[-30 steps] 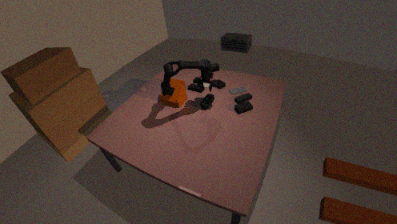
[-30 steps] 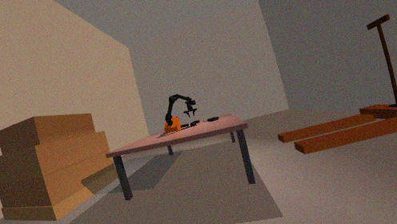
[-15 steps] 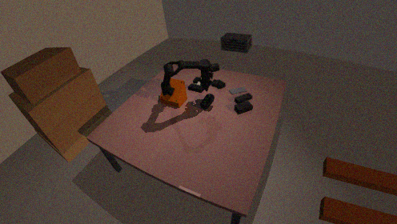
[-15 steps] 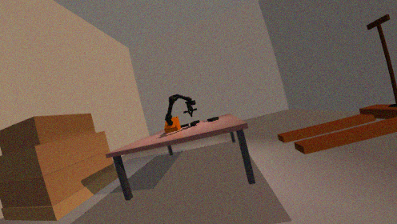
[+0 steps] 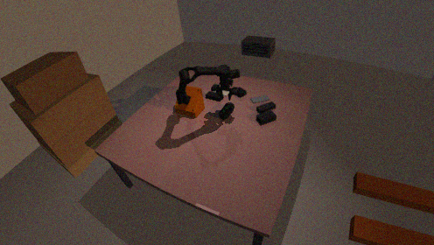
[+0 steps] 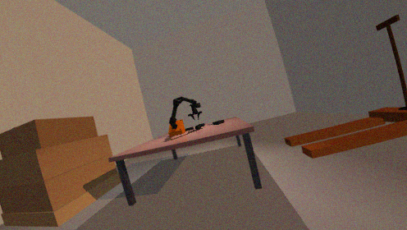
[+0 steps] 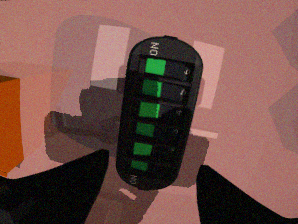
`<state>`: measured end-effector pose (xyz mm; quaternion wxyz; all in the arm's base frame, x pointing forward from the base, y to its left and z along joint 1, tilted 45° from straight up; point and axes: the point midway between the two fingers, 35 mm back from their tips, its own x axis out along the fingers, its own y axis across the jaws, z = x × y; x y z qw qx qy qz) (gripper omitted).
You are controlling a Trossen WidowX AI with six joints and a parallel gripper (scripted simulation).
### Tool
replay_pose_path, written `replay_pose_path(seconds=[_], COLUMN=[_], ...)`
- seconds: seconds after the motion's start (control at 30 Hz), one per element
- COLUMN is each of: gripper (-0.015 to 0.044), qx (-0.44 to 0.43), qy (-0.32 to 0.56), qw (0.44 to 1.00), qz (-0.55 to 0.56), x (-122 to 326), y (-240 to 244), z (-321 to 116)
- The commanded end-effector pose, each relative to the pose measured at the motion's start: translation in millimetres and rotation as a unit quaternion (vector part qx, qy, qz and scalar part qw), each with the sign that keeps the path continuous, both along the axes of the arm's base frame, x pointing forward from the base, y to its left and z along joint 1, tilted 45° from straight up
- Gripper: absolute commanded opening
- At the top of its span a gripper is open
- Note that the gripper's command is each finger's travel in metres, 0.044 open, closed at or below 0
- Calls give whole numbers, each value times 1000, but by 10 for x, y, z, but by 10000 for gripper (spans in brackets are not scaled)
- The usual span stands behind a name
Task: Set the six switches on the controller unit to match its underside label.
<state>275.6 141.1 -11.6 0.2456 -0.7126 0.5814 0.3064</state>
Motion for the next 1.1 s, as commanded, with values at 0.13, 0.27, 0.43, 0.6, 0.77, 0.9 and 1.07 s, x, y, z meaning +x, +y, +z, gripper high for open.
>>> replay_pose_path(seconds=[0.13, 0.27, 0.43, 0.6, 0.77, 0.9, 1.07], gripper=[440, 387, 256, 125, 0, 0, 0], qx=[0, 0, -3, -4, -4, -4, -4], qy=[0, -1, -4, -5, -5, -5, -5], qw=[1000, 1000, 1000, 1000, 1000, 1000, 1000], qz=[0, 0, -2, -2, -2, -2, -2], x=[1, -23, -244, -379, -379, -379, -377], y=[1, -41, -376, -553, -553, -553, -553], z=[0, -39, -311, -425, -425, -425, -426])
